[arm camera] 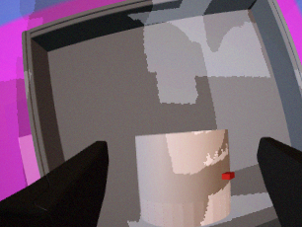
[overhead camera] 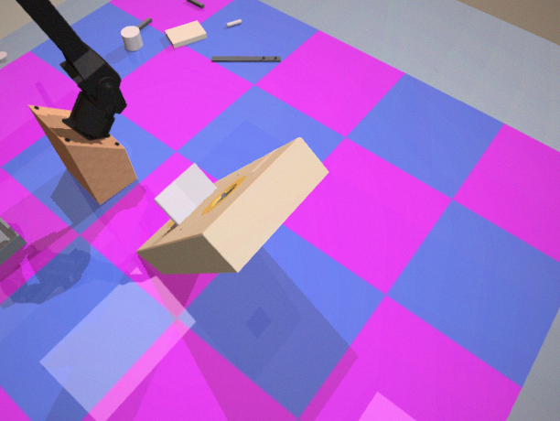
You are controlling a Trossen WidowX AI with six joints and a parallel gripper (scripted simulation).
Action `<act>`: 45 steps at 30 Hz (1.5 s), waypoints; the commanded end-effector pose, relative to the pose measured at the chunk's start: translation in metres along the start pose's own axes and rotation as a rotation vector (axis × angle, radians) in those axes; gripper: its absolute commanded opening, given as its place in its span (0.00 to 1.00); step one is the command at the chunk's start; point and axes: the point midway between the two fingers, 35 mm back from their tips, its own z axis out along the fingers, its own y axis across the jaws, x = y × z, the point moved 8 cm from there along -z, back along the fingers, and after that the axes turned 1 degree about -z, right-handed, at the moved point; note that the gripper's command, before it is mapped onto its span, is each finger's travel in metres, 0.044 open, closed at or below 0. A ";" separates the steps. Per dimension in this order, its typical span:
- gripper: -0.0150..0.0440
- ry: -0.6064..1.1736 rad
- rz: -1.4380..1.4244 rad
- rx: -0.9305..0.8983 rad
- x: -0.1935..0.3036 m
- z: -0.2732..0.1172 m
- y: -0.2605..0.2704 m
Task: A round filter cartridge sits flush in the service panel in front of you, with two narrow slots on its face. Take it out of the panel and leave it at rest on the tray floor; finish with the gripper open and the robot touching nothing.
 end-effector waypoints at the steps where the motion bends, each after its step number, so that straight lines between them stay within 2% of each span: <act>1: 0.97 -0.002 0.000 0.000 -0.001 0.000 0.000; 2: 1.00 -0.002 0.000 0.000 -0.001 0.000 0.000; 6: 1.00 -0.002 0.000 0.000 -0.006 -0.007 0.000; 10: 1.00 -0.002 0.000 0.000 -0.032 -0.052 0.000; 12: 1.00 -0.001 0.000 -0.001 -0.035 -0.061 0.000; 15: 1.00 -0.011 -0.005 0.004 -0.033 -0.052 0.000; 45: 1.00 -0.011 -0.005 0.004 -0.033 -0.052 0.000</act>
